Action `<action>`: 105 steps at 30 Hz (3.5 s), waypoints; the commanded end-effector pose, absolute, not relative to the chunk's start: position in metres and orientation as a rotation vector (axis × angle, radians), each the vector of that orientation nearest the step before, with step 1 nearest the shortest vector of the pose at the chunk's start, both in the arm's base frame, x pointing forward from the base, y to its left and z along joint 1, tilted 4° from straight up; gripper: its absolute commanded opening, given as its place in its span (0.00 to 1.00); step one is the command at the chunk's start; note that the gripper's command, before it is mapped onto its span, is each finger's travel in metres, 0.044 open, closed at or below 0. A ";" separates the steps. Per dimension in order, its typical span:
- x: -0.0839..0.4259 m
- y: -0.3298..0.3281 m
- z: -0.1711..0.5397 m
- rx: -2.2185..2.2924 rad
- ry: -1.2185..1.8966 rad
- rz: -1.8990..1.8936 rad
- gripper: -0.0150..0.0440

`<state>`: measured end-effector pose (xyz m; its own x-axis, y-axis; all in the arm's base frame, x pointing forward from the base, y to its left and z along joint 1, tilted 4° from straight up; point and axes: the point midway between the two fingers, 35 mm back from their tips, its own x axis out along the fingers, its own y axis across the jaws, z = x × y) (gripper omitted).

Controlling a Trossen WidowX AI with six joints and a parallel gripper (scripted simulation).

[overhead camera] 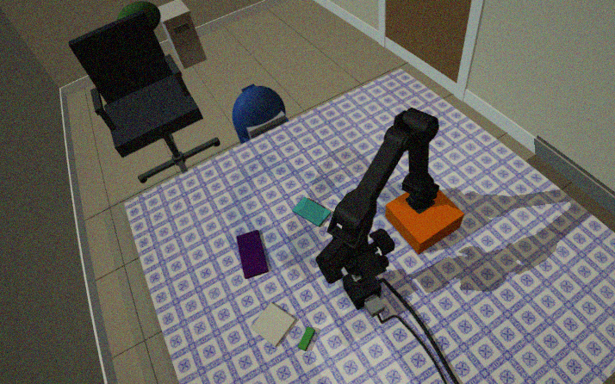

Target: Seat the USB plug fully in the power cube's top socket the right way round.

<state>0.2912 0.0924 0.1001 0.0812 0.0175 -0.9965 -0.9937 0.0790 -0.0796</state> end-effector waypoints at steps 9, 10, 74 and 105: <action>0.292 0.093 0.110 -1.175 1.165 1.099 0.25; 0.292 0.093 0.110 -1.175 1.165 1.099 0.25; 0.289 0.092 0.123 -0.441 1.441 0.432 0.25; 0.289 0.092 0.123 0.214 1.483 -0.171 0.25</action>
